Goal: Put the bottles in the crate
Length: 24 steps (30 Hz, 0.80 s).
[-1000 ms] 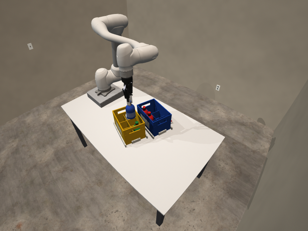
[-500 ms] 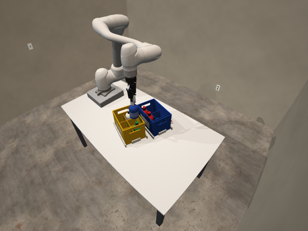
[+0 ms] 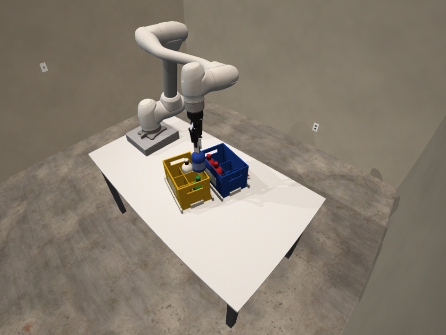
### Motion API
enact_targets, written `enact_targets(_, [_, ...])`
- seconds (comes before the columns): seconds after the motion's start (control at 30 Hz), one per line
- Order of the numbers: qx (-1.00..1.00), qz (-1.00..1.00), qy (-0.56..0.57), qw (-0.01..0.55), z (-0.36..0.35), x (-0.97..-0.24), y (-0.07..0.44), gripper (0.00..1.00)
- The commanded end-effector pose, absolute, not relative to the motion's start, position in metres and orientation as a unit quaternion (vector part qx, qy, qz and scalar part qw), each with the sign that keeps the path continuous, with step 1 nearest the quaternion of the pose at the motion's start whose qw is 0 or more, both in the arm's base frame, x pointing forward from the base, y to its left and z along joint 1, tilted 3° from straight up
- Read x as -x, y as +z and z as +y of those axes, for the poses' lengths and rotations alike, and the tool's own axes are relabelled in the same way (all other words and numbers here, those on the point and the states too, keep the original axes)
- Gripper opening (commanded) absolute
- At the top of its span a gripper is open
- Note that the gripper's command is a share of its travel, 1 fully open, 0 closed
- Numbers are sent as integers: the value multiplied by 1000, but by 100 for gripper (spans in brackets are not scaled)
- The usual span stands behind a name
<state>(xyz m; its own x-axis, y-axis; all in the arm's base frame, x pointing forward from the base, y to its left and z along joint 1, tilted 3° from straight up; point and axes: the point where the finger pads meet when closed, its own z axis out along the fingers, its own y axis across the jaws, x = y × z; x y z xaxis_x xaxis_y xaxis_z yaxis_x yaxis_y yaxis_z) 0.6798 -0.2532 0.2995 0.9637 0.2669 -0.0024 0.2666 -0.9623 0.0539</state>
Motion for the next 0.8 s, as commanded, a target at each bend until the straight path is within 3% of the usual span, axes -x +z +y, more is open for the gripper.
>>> enact_targets(0.0, [-991, 135, 3, 27, -251, -683, 300, 0])
enact_targets(0.77, [-991, 135, 3, 27, -227, -718, 299, 0])
